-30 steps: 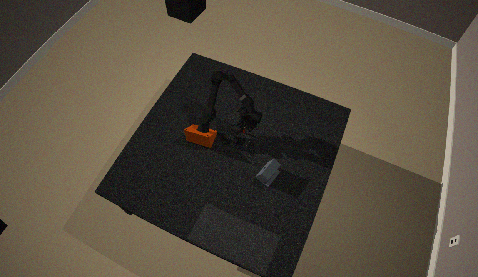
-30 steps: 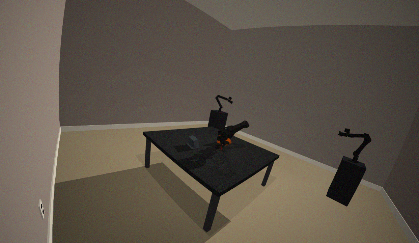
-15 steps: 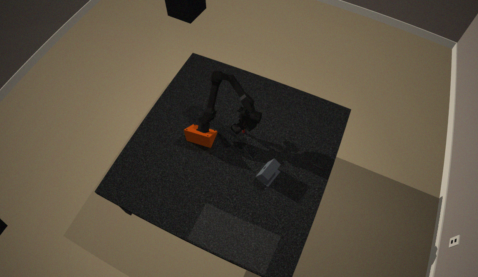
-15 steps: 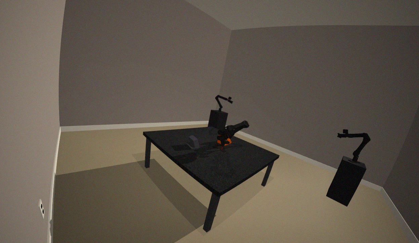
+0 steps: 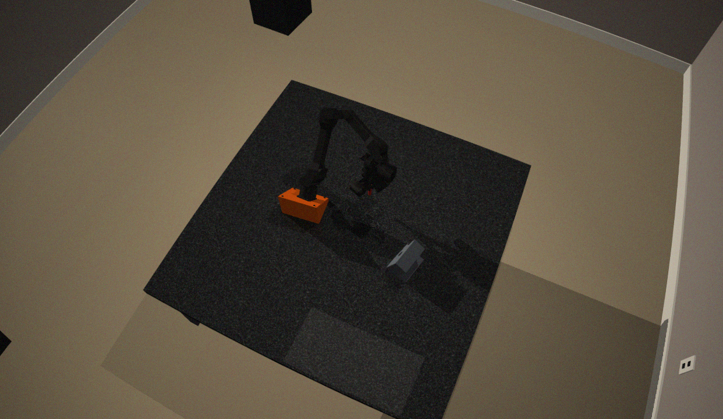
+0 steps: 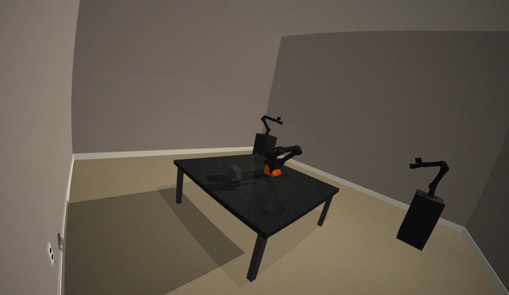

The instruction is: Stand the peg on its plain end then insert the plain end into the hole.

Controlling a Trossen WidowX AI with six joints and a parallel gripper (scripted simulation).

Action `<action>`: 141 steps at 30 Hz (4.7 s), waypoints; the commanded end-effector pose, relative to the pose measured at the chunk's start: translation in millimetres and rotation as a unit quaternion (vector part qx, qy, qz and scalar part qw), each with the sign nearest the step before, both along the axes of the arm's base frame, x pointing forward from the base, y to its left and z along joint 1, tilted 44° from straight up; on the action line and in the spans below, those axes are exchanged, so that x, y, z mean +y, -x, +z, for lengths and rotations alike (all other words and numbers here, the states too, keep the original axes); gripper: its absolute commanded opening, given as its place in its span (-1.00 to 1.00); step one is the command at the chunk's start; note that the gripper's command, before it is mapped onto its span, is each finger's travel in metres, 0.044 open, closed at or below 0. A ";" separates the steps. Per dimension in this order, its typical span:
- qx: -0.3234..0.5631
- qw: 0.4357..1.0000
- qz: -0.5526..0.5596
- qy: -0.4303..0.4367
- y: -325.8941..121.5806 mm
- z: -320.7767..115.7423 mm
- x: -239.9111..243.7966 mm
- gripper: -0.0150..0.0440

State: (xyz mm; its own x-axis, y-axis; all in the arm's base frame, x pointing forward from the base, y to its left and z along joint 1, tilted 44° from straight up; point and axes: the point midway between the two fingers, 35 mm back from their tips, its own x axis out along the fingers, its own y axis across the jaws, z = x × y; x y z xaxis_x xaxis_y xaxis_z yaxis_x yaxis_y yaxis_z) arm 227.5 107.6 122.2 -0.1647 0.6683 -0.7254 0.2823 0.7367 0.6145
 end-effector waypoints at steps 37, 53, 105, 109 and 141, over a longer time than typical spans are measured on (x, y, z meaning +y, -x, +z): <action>-0.035 0.998 -0.047 0.029 -31.7 -30.5 -23.1 -0.49; -0.054 0.995 -0.075 0.042 -44.8 -52.3 -28.2 -0.49; -0.118 0.975 -0.175 0.072 -78.9 -110.1 -45.9 -0.49; -0.123 0.973 -0.183 0.073 -80.9 -113.7 -47.3 -0.49; -0.162 0.952 -0.249 0.079 -94.1 -136.9 -58.6 -0.49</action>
